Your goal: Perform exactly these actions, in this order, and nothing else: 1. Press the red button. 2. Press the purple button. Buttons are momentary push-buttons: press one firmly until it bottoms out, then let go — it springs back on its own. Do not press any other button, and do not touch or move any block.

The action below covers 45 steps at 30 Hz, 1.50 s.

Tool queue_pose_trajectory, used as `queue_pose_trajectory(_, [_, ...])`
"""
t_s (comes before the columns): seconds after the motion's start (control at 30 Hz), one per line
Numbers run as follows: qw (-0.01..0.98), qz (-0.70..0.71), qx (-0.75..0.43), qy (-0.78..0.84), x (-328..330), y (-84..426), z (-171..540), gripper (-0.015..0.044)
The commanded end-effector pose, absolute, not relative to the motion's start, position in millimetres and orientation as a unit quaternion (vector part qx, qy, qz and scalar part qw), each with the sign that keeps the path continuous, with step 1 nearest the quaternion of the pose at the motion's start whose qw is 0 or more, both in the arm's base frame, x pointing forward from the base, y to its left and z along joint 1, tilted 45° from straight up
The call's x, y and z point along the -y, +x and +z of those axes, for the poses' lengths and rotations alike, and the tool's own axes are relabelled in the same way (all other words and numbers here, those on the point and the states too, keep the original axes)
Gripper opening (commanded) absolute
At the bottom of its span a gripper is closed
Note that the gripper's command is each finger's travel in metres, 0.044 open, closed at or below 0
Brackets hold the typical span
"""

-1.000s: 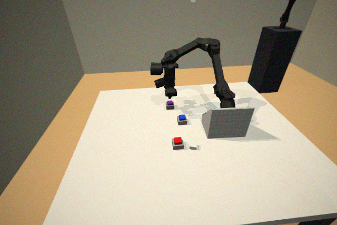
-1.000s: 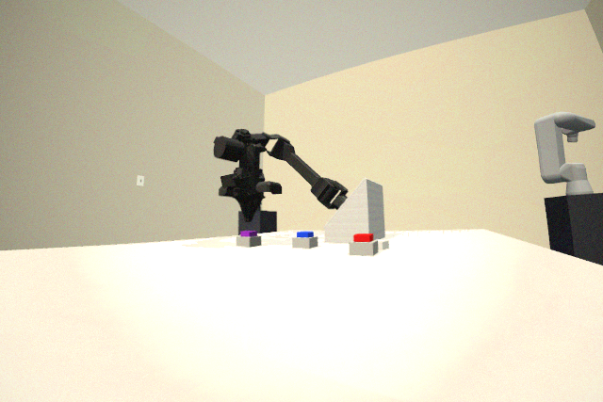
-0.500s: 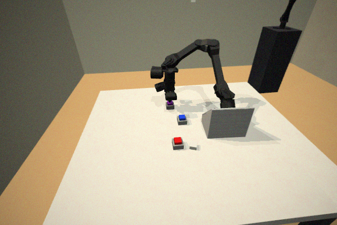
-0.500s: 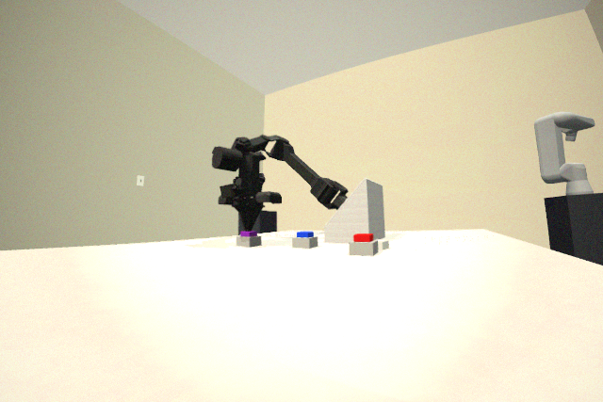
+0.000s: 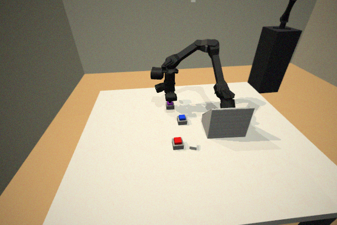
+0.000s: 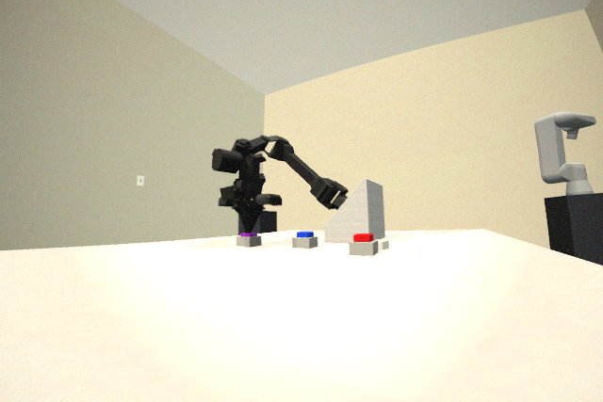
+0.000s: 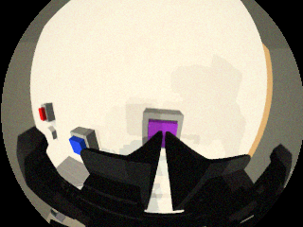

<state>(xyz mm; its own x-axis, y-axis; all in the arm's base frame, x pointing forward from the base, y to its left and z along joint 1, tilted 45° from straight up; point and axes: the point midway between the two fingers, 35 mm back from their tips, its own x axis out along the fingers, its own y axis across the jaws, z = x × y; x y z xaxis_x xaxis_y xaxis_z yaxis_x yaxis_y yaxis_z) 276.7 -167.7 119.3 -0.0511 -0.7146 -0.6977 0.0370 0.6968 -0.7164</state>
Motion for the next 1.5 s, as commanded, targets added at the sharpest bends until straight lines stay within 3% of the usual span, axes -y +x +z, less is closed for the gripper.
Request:
queue_pose_trajectory(0.0, [0.637, -0.291, -0.666, -0.257, 168, 275, 117, 0.002])
queue_pose_trajectory(0.47, [0.637, -0.29, -0.666, -0.256, 145, 277, 140, 0.002])
queue_pose_trajectory(0.73, [0.652, -0.22, -0.677, -0.26, 53, 321, 79, 0.023])
queue_pose_trajectory(0.97, [0.653, -0.218, -0.683, -0.243, -38, 330, 23, 0.04])
queue_pose_trajectory(1.47, [0.641, -0.283, -0.669, -0.249, -183, 252, -94, 0.04])
